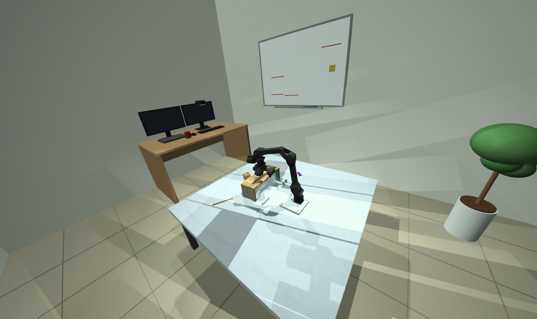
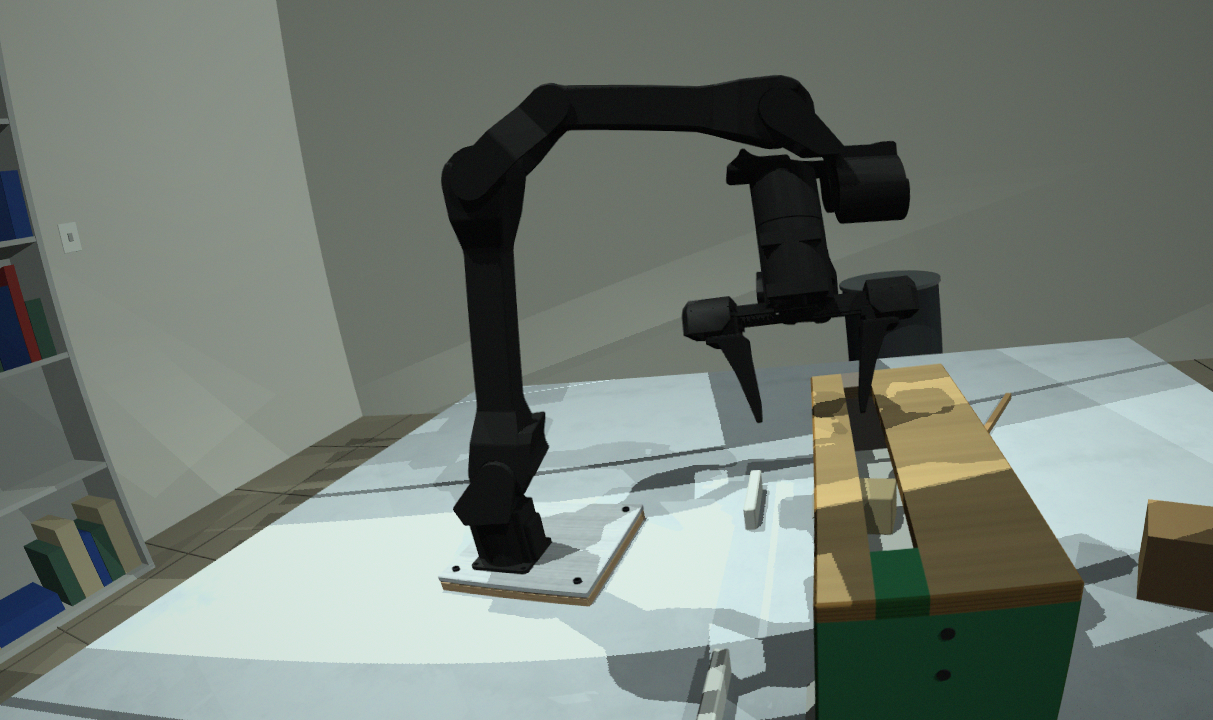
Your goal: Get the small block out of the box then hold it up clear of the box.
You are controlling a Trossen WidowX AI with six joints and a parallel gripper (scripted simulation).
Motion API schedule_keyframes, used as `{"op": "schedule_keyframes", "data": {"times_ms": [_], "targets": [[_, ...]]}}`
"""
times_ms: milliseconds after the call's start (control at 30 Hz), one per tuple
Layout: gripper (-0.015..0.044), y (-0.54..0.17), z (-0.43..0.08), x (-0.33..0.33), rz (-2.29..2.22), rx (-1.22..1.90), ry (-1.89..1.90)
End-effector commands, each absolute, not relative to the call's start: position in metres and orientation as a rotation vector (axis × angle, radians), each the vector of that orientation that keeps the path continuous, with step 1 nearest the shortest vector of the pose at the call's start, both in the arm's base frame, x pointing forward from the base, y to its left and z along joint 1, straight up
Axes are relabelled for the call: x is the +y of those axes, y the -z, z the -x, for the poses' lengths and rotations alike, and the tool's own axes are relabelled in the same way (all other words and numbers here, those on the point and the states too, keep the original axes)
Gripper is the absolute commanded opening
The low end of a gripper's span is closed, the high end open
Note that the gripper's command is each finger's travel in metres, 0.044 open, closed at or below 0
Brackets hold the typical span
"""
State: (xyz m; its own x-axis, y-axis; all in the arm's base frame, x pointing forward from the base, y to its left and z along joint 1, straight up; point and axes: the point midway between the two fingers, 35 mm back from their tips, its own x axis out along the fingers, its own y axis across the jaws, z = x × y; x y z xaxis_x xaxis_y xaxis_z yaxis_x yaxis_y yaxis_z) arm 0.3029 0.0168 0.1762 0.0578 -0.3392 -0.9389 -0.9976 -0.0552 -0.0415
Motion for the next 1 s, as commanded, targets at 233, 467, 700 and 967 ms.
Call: {"op": "schedule_keyframes", "data": {"times_ms": [233,467,700,967], "targets": [[0.0400,-0.157,-0.304,0.017,1.518,1.396,-1.030],[0.0400,-0.146,-0.304,0.017,1.518,1.396,-1.030],[0.0400,-0.134,-0.304,0.016,1.518,1.396,-1.030],[0.0400,-0.121,-0.304,0.017,1.518,1.396,-1.030]]}}
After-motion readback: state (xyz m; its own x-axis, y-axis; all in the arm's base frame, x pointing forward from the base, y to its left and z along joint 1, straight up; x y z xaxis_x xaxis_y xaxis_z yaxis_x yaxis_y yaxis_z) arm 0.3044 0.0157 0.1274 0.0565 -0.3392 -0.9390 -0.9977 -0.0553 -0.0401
